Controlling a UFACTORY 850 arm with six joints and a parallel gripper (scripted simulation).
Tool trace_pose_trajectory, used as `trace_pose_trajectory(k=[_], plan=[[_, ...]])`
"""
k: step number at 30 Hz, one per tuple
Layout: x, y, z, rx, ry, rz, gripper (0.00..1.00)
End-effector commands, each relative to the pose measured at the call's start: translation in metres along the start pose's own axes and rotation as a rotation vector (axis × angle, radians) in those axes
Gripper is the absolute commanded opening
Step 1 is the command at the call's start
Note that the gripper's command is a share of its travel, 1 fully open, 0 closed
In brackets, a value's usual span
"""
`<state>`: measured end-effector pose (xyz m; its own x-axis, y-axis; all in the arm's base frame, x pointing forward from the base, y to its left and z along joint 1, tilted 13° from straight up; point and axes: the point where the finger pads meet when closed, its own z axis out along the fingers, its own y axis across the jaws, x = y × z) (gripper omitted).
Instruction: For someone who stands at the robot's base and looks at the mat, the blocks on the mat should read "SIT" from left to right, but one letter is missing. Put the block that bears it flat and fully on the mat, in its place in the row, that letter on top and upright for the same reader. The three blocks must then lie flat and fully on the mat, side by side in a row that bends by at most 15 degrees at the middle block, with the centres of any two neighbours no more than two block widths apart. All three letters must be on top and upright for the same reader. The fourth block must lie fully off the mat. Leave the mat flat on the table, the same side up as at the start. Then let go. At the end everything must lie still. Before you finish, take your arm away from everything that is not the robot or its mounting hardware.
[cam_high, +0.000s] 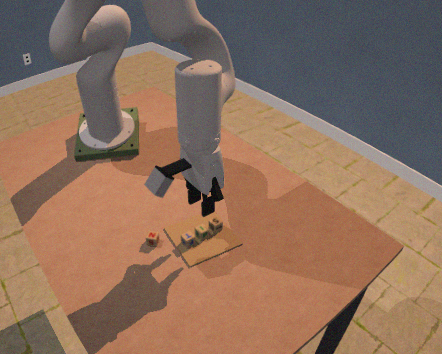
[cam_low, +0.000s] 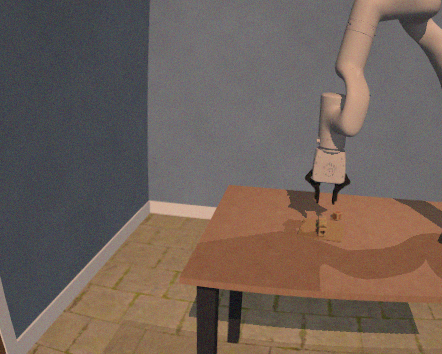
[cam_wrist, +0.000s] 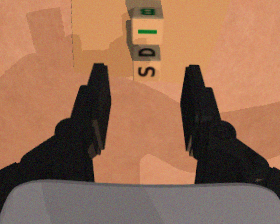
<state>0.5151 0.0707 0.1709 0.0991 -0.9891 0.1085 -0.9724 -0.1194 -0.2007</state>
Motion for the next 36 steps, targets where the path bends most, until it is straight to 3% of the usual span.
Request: trace_pose_trajectory(k=[1, 25, 36], plan=[[0.000, -0.001, -0.003, -0.002, -0.003, 0.000, 1.00], [0.000, -0.001, -0.004, -0.002, -0.003, 0.000, 1.00], [0.000, -0.001, -0.038, -0.002, -0.003, 0.000, 1.00]])
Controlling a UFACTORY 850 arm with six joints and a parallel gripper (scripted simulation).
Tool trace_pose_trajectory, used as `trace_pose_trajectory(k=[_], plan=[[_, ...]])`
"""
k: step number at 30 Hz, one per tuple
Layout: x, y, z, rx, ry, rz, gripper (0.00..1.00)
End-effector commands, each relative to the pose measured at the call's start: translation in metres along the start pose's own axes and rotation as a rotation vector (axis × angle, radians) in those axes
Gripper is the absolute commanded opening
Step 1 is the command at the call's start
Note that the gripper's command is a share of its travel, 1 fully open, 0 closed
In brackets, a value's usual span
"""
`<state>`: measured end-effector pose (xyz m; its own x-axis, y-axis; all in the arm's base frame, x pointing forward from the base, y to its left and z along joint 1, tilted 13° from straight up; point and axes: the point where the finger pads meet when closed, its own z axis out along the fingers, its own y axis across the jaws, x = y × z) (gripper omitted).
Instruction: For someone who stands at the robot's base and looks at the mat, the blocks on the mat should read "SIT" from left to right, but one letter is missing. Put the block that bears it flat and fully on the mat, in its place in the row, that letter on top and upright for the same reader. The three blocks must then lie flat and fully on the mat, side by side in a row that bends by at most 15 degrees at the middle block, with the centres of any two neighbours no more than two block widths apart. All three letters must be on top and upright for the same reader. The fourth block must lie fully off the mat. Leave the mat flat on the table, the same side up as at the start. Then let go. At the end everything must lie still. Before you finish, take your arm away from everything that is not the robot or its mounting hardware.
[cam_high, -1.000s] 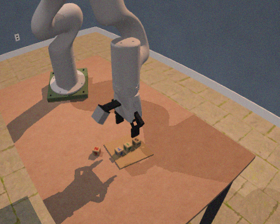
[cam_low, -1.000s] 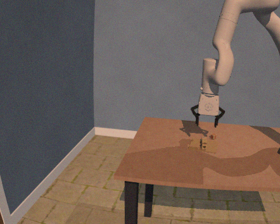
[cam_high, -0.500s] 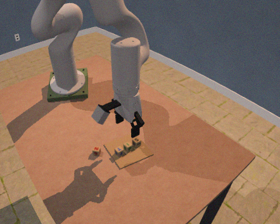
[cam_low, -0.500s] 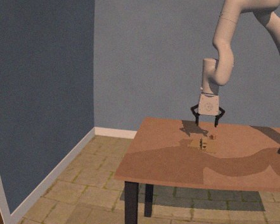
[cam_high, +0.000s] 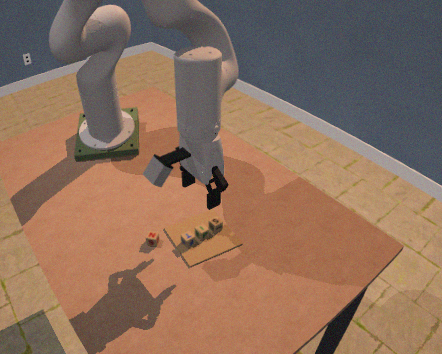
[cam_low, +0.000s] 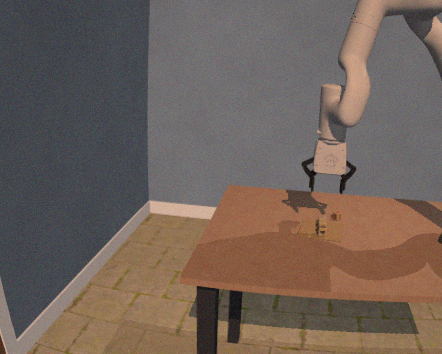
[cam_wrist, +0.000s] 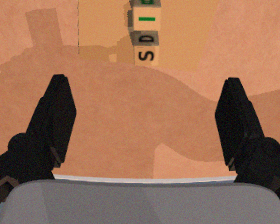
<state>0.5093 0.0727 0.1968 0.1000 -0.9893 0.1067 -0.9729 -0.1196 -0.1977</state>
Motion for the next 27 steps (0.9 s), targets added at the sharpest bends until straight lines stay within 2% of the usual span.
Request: trace_pose_trajectory(k=[1, 7, 12, 27], plan=[[0.000, -0.001, -0.012, 0.001, -0.001, 0.000, 1.00], [0.000, -0.001, -0.042, 0.001, -0.001, 0.000, 1.00], [0.000, -0.001, -0.057, 0.001, -0.001, 0.000, 1.00], [0.000, -0.001, -0.060, 0.001, -0.001, 0.000, 1.00]])
